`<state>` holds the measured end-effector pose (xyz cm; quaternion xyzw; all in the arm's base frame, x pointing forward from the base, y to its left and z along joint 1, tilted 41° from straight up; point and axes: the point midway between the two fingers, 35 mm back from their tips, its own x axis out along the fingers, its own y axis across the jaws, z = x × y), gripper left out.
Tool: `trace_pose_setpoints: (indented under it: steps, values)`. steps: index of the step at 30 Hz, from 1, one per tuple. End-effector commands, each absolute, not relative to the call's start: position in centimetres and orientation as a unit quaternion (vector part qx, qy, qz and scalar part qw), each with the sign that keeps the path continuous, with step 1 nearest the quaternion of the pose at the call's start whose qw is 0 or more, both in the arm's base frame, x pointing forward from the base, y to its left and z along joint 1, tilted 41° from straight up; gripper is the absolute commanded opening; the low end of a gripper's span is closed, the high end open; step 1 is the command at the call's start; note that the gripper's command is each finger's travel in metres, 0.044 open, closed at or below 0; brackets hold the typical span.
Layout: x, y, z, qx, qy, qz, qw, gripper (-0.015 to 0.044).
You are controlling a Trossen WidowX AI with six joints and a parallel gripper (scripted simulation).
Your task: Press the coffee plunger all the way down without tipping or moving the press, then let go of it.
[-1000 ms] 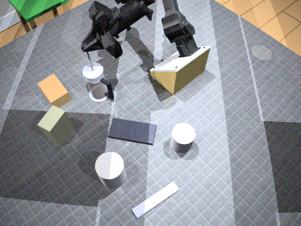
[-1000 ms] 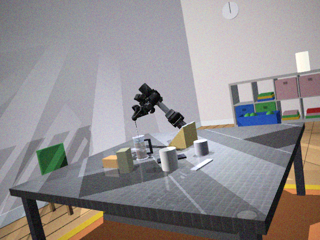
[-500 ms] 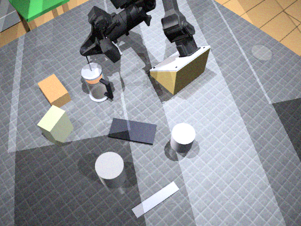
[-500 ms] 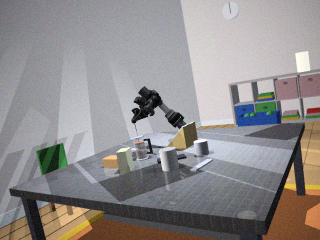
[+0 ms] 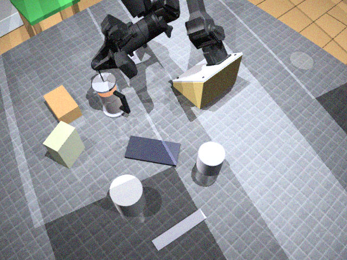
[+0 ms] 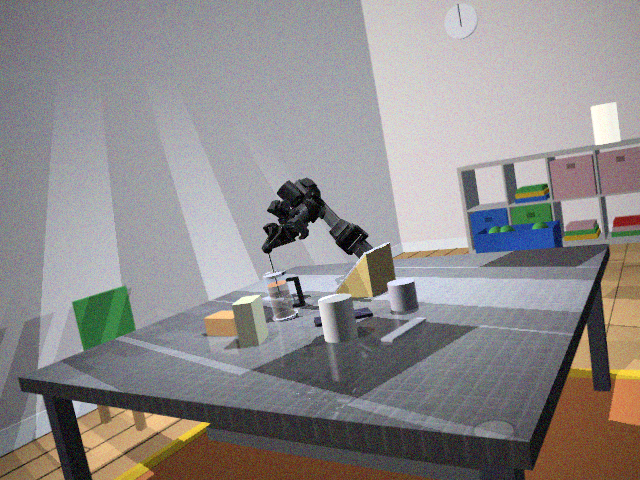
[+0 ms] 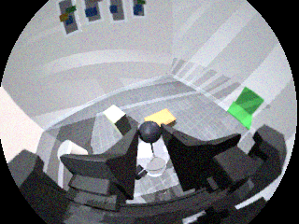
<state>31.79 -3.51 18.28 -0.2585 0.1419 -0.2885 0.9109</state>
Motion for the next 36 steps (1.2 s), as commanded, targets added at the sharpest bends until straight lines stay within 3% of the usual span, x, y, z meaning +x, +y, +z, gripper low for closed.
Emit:
trace_pose_setpoints:
  steps: [1, 36]
  values:
    - [31.2, -5.3, 15.6, -0.277, 0.177, -0.301, 0.895, 0.0115]
    - [33.0, -6.6, 15.1, -0.278, 0.174, -0.302, 0.895, 0.0115]
